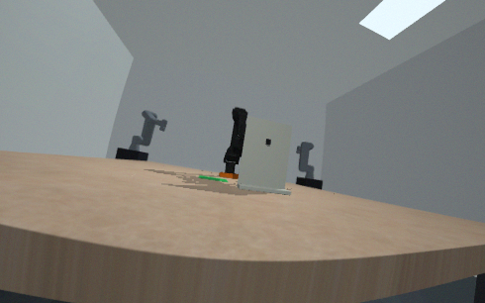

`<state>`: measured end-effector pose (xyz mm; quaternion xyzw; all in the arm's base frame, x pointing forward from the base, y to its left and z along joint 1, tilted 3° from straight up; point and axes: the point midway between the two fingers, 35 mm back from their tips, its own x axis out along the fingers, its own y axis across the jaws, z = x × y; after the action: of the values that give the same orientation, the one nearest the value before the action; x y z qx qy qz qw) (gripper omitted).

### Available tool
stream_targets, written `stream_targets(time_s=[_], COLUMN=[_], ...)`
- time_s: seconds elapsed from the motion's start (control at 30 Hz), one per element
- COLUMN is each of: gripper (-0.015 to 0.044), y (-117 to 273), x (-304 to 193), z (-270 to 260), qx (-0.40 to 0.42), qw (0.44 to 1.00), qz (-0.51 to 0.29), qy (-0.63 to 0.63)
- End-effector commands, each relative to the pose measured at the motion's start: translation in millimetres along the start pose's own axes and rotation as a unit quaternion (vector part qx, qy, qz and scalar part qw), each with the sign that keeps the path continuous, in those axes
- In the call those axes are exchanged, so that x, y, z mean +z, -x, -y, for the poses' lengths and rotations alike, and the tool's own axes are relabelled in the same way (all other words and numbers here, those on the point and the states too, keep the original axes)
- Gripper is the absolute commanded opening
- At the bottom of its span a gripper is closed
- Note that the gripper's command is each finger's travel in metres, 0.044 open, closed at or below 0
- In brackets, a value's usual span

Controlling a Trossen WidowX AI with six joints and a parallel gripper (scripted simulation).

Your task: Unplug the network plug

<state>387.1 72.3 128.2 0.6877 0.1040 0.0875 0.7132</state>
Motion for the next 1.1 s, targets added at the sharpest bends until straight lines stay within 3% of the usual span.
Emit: stream_targets(time_s=[0.0, 1.07], gripper=[0.0000, 0.0000], y=[4, 22], x=[-1, -6], z=[0, 0], qx=[0.000, -0.001], qw=[1.000, 1.000], qz=[-0.002, -0.002], qy=[-0.001, -0.001])
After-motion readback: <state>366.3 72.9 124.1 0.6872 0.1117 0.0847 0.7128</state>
